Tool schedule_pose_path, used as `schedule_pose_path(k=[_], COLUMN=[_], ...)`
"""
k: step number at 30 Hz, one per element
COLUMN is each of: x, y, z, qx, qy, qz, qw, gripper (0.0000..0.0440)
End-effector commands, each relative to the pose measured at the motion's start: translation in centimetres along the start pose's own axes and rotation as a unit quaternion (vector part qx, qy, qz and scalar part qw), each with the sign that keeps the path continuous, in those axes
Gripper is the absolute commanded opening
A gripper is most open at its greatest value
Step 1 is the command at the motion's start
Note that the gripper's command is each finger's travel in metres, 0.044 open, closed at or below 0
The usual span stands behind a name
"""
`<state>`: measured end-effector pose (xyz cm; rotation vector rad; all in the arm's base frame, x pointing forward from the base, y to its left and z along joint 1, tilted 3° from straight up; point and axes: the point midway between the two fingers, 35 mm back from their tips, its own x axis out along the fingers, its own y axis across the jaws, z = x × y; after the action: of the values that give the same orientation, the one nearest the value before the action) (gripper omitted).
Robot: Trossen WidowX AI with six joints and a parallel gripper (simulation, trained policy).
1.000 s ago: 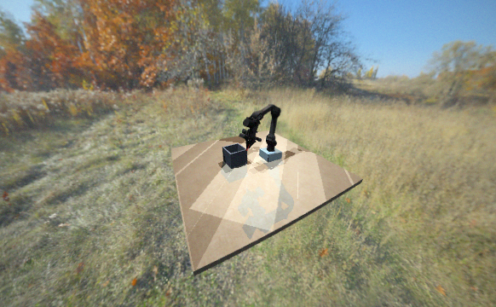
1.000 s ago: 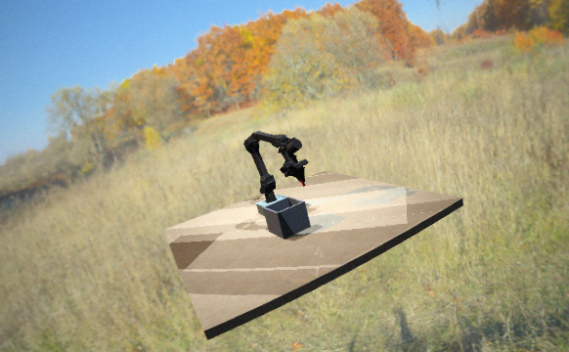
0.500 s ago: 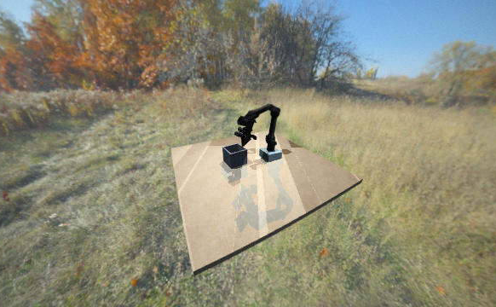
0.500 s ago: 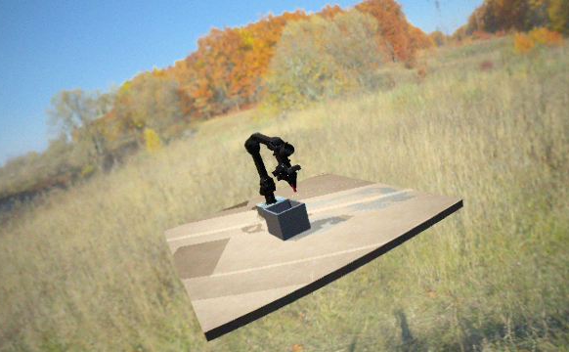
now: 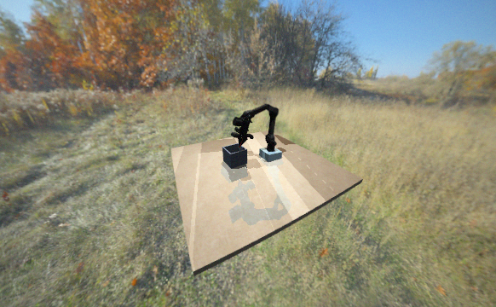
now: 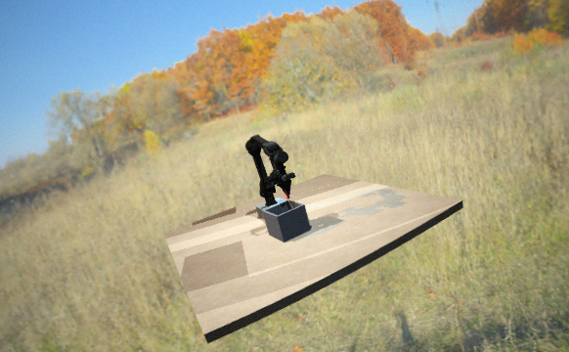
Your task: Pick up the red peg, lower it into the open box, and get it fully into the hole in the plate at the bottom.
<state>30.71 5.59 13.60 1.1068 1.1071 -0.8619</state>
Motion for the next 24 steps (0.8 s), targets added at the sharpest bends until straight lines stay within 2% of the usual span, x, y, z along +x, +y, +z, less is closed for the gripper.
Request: schedule_pose_path(k=[1, 12, 24], x=[0.2, 2.0, 5.3], y=[0.2, 0.1, -0.3], z=[0.8, 2.9, 4.0], qx=[-0.001, -0.005, -0.009], qy=[0.001, 0.002, 0.017], qz=[-0.006, -0.032, -0.055], qw=[1.0, 0.999, 0.998], gripper=[0.0, 0.0, 0.0])
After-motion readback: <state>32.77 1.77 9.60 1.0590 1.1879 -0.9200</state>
